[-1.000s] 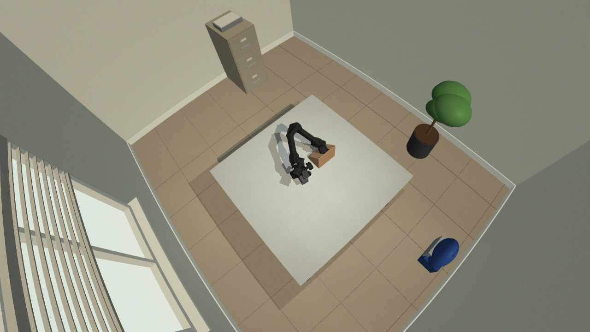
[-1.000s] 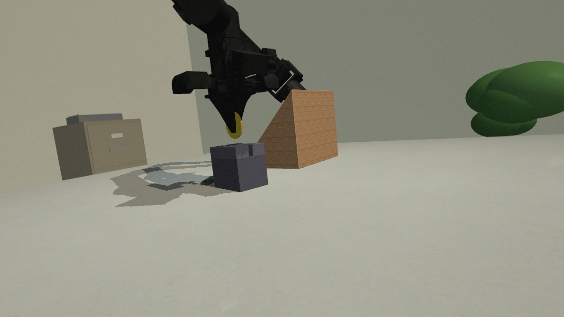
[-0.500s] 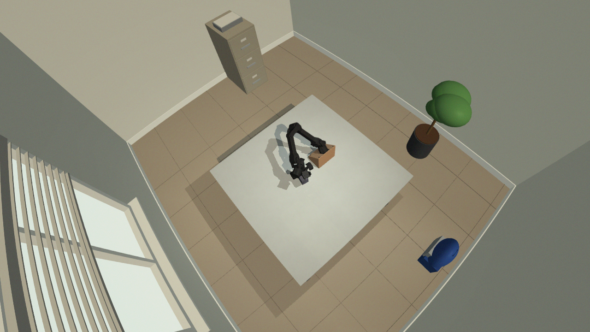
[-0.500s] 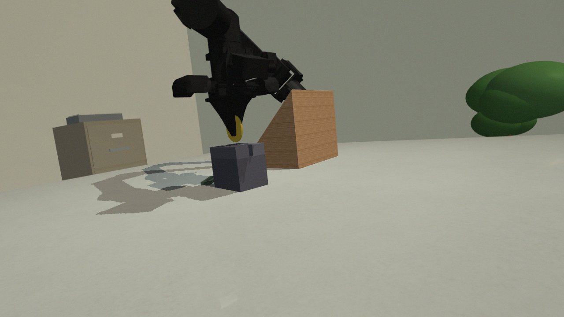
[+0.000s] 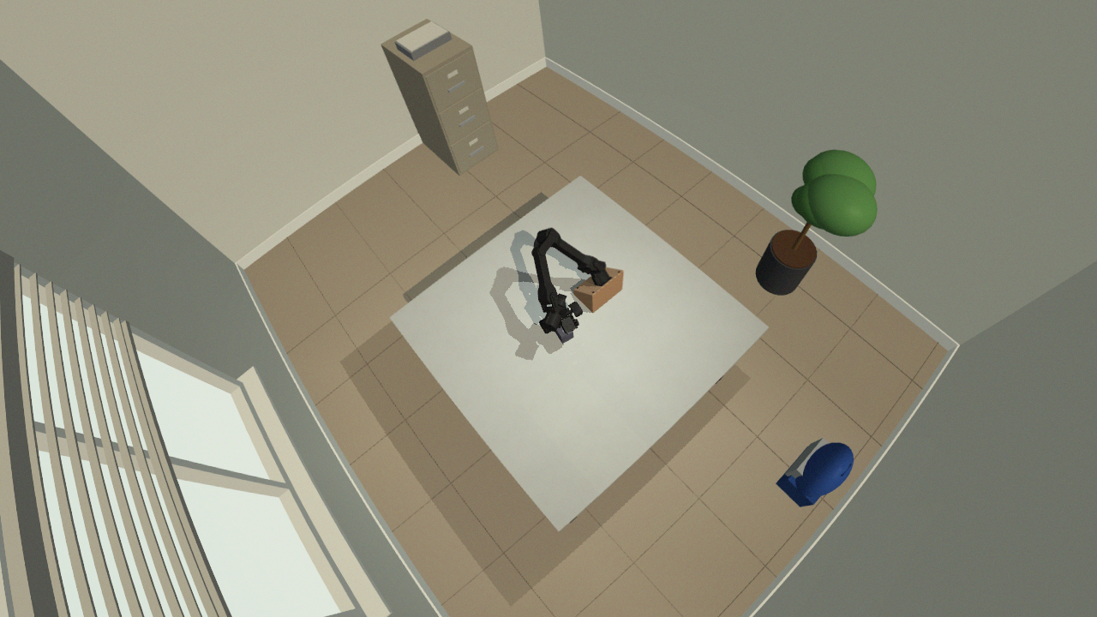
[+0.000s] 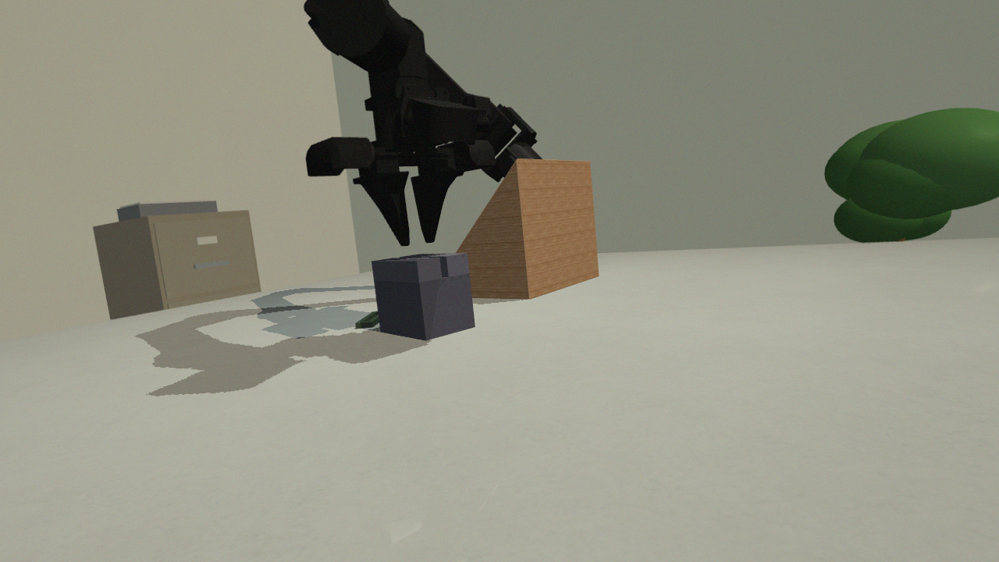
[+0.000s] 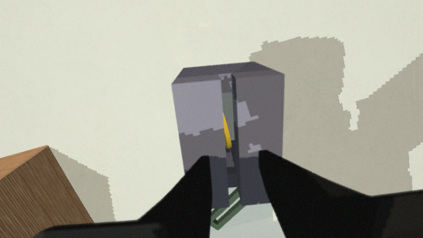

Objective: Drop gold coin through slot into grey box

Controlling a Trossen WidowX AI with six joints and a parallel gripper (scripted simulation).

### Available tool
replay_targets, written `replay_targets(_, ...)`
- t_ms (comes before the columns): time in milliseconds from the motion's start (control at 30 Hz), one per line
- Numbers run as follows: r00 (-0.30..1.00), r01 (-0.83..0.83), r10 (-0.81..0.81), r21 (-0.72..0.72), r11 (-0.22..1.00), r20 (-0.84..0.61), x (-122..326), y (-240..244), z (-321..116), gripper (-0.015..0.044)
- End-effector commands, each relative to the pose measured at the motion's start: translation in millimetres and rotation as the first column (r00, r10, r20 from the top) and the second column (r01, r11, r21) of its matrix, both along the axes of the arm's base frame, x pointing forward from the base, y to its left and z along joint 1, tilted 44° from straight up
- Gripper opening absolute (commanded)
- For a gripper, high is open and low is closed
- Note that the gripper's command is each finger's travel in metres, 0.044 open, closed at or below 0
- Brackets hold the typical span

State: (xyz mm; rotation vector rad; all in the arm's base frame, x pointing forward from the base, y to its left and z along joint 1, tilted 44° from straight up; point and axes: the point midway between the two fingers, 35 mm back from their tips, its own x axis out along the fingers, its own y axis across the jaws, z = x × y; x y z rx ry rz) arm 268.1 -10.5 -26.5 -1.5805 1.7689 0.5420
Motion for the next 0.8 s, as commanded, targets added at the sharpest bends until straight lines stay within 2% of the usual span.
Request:
replay_targets(0,1.0,0.0,0.0,0.0,1.0,0.001,0,0,0,0.0161)
replay_targets(200,1.0,0.0,0.0,0.0,1.0,0.001,0,0,0,0.0161)
replay_targets(467,1.0,-0.001,0.001,0.0,1.0,-0.001,0,15,15,0.0371)
replay_targets(567,1.0,-0.003,0.003,-0.006,1.0,-0.008,-3,37,41,0.044)
replay_targets(767,1.0,-0.003,0.003,-0.007,1.0,-0.009,-4,39,43,0.044)
